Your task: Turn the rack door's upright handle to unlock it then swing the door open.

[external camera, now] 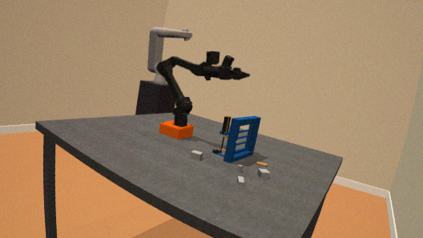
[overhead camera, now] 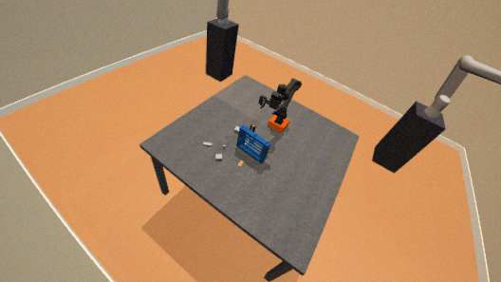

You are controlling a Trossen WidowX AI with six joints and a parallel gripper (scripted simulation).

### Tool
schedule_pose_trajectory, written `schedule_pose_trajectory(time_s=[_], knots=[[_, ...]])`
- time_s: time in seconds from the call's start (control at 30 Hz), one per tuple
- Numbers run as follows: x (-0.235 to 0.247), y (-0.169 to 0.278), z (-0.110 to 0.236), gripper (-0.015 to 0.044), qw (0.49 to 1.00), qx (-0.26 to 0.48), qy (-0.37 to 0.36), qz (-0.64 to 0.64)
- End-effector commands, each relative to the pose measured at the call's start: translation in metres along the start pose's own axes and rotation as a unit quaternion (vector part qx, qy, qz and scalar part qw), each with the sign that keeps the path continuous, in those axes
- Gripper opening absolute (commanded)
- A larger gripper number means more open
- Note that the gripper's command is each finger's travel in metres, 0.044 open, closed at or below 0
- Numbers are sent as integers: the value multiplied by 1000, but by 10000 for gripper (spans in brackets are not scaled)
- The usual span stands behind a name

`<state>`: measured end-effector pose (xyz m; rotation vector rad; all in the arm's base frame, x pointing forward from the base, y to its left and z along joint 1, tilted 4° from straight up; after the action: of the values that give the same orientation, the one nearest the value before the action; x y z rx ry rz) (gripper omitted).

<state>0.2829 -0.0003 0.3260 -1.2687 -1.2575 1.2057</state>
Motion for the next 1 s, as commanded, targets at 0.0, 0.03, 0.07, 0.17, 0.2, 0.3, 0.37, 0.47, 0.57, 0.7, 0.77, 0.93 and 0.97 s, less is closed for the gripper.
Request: schedule_pose_trajectory(time_s=[0.0, 0.03, 0.07, 0.17, 0.2, 0.3, 0.37, 0.47, 0.57, 0.7, 0.77, 0.93, 0.97], knots=[[0, 0, -1, 374, 1000, 2, 0, 0], [-1, 1, -2, 347, 1000, 8, 1, 0], [-2, 3, -5, 321, 1000, 19, 3, 1], [-5, 8, -13, 281, 998, 57, 8, 3], [-6, 10, -16, 281, 997, 70, 10, 4], [-10, 17, -23, 281, 994, 108, 15, 5], [-12, 21, -28, 281, 991, 134, 18, 7], [-15, 27, -34, 281, 985, 172, 23, 8], [-19, 34, -39, 281, 977, 209, 27, 9], [-24, 43, -44, 281, 965, 259, 33, 10], [-27, 48, -47, 281, 958, 284, 35, 11], [-33, 59, -51, 281, 938, 345, 40, 11], [-34, 61, -51, 281, 933, 357, 41, 11]])
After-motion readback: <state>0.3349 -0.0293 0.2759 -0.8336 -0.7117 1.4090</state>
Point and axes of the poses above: the point midway between the two fingers, 35 mm back from their tips, its own z axis back along the fingers, its own x axis across the jaws, y = z × x, the point moved 3 cm from there along z, back along the fingers, and after that the axes turned 1 degree about z, right-handed, at the moved point
